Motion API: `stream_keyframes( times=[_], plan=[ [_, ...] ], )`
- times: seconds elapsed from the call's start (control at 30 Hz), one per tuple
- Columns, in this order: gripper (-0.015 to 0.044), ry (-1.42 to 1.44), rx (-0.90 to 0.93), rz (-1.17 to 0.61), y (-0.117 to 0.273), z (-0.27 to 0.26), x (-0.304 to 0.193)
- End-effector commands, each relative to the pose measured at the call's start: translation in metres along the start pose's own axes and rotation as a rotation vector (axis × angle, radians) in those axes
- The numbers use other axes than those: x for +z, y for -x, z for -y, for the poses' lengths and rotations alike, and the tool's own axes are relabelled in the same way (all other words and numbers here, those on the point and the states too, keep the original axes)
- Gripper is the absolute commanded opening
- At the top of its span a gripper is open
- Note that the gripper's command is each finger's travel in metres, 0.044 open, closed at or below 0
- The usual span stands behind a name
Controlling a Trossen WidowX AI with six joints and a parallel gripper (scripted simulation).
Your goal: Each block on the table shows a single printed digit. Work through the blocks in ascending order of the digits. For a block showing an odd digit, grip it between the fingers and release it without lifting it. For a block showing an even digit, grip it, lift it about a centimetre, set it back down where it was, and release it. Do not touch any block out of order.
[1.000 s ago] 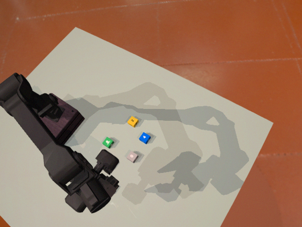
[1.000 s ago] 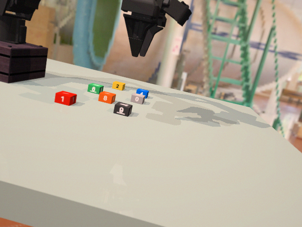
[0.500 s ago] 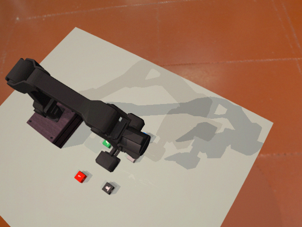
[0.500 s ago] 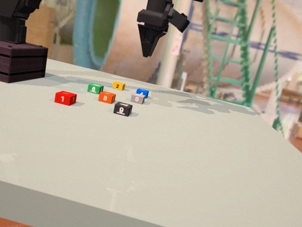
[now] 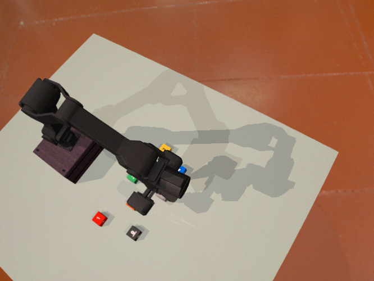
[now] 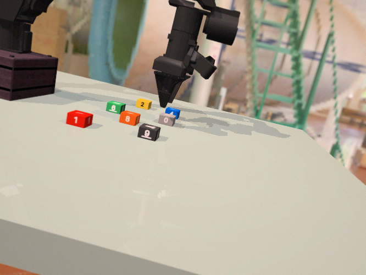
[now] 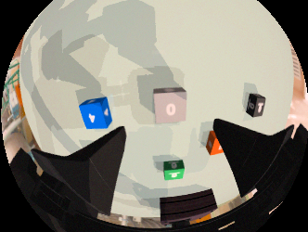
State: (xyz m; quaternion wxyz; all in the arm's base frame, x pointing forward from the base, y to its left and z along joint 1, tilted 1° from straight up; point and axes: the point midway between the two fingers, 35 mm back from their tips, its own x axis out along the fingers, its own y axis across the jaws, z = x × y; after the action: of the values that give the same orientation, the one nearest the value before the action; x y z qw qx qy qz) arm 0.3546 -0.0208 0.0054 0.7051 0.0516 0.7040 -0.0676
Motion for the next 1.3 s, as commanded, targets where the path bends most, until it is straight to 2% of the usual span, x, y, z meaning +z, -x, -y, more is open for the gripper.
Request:
stream_keyframes(
  times=[0.0,0.9,1.27],
  plan=[
    [0.04,-0.004,0.001,0.032,0.002,0.0,0.006],
    [0.04,-0.004,0.001,0.032,-0.034,0.0,0.007],
    [0.012,-0.004,0.001,0.032,-0.034,0.0,0.007]
  ],
)
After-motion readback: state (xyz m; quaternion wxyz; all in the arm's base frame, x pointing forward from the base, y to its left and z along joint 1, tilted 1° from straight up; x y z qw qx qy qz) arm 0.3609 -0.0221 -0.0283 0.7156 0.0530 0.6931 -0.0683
